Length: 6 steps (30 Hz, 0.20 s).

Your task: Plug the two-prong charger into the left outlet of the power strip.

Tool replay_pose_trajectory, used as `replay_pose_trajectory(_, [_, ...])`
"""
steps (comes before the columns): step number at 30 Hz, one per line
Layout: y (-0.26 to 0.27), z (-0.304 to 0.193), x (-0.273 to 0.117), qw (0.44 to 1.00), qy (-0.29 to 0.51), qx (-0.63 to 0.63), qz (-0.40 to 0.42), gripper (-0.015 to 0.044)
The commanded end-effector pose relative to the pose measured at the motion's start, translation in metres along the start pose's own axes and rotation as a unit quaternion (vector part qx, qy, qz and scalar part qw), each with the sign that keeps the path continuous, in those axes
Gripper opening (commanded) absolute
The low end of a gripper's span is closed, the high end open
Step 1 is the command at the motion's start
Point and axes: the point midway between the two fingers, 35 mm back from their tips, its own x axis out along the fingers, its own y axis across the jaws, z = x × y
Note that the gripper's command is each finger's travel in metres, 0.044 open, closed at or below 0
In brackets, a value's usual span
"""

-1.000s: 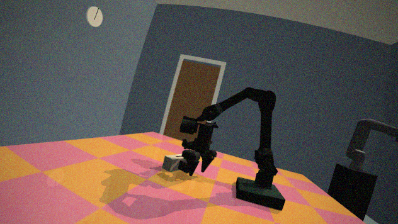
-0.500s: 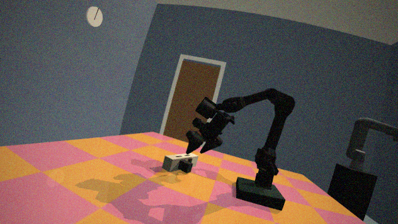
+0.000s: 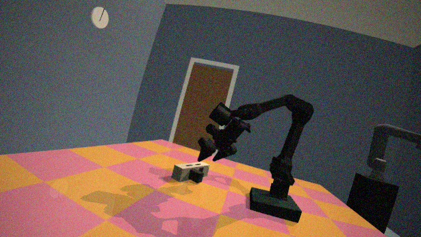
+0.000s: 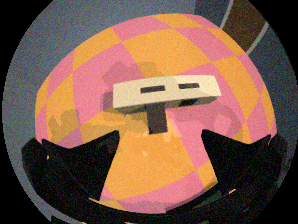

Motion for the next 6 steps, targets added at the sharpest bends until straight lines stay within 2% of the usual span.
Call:
replay_pose_trajectory(1, [-0.0016, -0.0011, -0.0001, 1.0, -0.001, 0.002, -0.001, 0.044])
replay_pose_trajectory(6, [-0.0016, -0.0011, -0.0001, 1.0, -0.001, 0.002, -0.001, 0.044])
